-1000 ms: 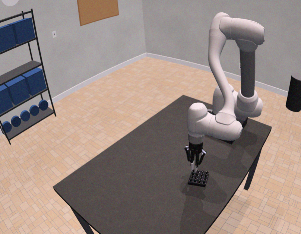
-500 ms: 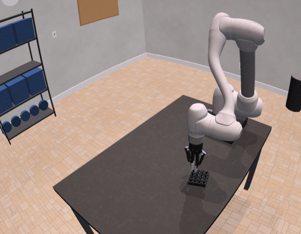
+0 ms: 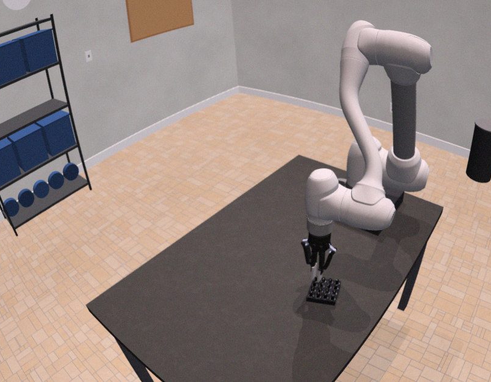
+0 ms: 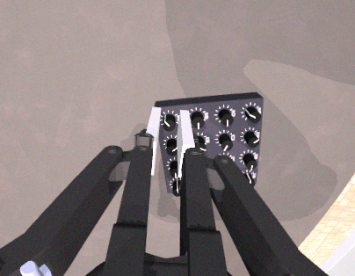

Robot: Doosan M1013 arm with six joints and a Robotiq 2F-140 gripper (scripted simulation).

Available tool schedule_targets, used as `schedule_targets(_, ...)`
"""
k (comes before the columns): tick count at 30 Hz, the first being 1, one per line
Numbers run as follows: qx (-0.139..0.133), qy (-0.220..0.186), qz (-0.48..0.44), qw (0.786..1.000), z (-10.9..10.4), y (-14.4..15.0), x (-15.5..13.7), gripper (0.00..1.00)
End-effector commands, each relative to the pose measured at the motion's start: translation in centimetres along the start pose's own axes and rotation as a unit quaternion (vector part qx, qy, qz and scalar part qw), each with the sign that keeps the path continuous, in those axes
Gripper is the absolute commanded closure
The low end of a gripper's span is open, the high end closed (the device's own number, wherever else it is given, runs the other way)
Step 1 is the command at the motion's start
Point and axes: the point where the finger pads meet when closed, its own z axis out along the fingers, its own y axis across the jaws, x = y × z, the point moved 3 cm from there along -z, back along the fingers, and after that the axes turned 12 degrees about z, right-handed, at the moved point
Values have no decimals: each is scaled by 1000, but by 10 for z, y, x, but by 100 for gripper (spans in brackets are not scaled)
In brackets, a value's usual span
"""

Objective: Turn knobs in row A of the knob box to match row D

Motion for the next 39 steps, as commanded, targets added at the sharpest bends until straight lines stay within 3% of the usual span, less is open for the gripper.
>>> schedule_targets(1,0,0,0,1000,0,0,0,88)
schedule_targets(15,0,0,0,1000,0,0,0,88)
schedule_targets(16,0,0,0,1000,0,0,0,95)
schedule_targets(39,0,0,0,1000,0,0,0,95)
